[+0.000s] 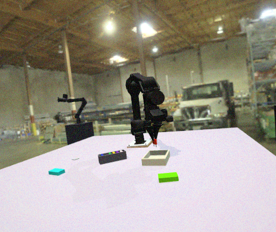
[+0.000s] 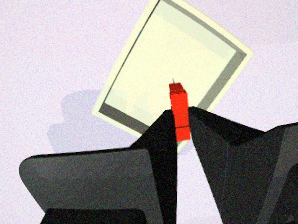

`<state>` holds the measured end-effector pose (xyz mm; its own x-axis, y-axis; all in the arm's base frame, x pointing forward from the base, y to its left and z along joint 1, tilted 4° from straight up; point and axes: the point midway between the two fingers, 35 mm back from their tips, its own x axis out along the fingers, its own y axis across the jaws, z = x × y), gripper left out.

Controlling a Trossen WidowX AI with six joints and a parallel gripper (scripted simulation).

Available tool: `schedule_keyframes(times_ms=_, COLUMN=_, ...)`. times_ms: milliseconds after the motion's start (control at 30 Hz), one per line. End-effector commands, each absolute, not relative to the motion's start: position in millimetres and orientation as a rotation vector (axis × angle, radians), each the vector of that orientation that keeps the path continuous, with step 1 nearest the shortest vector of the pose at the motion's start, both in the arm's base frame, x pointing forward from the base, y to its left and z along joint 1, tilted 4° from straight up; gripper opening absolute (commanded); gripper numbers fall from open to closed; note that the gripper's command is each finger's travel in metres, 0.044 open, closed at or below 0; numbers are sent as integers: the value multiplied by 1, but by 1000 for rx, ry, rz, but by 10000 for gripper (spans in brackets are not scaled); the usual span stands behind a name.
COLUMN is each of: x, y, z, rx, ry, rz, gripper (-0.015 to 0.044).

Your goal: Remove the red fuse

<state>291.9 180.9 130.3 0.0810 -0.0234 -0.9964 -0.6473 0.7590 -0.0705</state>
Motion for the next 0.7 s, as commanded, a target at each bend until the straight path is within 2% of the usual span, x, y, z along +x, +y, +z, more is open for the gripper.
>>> schedule_keyframes(times_ms=0, x=292, y=183, z=130, rx=-581, ry=1429, rz=495, gripper=0)
schedule_keyframes(times_ms=667, x=295, y=182, z=98, rx=-582, ry=1429, rz=494, gripper=0)
